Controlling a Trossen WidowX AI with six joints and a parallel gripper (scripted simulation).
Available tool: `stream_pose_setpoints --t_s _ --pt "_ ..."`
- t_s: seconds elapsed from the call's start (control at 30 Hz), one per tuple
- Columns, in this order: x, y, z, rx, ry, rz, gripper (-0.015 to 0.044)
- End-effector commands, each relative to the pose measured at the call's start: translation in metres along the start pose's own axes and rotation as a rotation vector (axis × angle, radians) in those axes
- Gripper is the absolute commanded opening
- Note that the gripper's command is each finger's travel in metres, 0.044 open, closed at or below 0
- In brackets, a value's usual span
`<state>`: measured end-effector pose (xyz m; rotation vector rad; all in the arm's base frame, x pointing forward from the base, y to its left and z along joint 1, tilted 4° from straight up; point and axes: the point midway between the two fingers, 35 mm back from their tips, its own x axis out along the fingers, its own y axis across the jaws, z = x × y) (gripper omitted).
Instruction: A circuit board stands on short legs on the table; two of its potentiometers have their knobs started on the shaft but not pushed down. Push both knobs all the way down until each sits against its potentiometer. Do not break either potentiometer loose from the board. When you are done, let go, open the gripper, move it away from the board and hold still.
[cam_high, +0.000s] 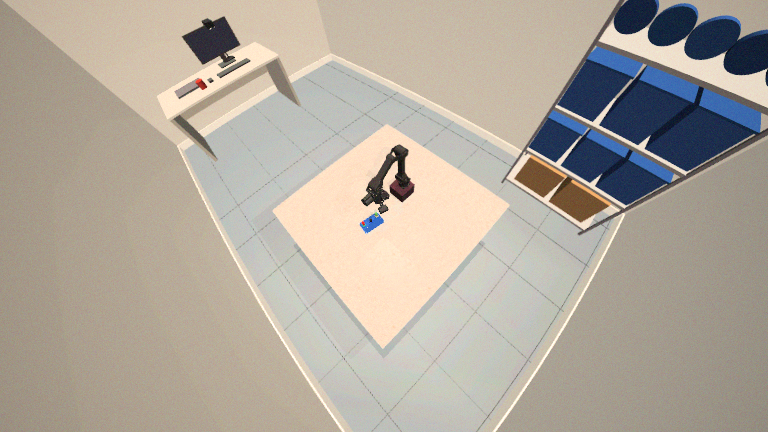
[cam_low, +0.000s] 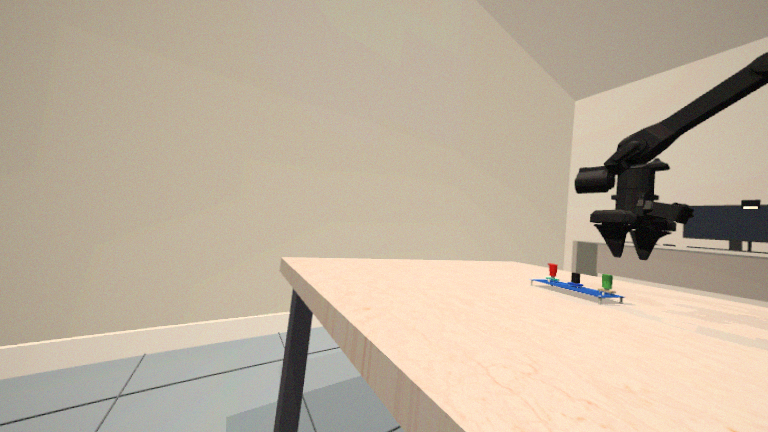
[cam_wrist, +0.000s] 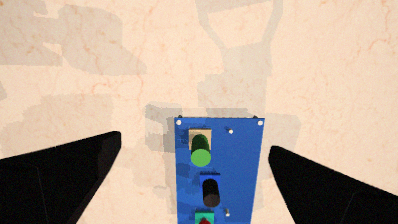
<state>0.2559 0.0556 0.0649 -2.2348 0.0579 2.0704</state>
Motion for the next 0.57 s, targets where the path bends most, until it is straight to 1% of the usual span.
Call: stream_pose_setpoints --t_s 0.0,0.53 --pt "0.0077 0.0096 0.0397 -0.005 -0.006 0.004 0.0440" --pt "0.0080 0.0101 0.0414 -0.006 -0.006 0.004 0.0440"
